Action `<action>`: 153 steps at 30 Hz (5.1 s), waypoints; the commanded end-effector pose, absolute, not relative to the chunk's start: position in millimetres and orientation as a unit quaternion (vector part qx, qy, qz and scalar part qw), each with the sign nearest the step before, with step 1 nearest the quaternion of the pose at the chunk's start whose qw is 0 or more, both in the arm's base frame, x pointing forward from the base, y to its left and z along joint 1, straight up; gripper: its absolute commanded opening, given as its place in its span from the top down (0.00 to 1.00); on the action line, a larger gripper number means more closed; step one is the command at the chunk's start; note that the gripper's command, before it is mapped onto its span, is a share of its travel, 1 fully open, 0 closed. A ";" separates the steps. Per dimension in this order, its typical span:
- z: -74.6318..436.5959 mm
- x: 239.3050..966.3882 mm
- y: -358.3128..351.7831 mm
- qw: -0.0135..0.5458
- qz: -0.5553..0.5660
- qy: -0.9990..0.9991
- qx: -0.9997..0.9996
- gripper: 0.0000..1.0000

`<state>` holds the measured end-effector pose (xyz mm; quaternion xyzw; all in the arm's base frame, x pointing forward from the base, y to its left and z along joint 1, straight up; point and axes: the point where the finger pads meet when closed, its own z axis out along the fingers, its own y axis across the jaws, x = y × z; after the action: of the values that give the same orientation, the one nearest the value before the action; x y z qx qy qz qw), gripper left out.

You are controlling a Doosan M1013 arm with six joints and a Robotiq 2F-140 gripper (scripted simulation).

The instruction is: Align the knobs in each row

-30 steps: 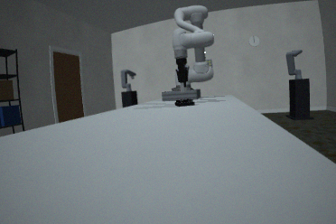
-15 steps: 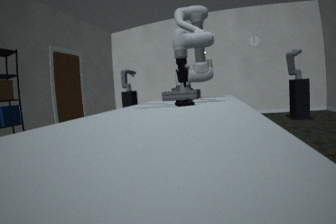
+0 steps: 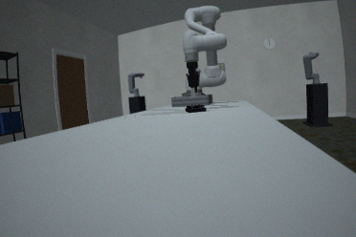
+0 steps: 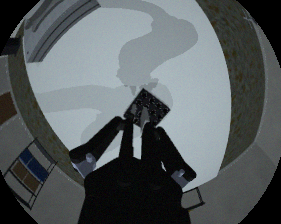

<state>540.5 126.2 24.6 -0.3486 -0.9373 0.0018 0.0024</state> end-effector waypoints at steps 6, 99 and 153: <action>20.4 540.5 126.2 0.002 0.002 -0.937 -0.349 0.88; -19.4 540.2 126.3 0.002 0.002 -0.937 -0.349 0.88; -32.2 540.1 126.3 0.002 0.002 -0.937 -0.349 0.88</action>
<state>540.1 126.2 -32.3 -0.3487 -0.9372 0.0018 0.0024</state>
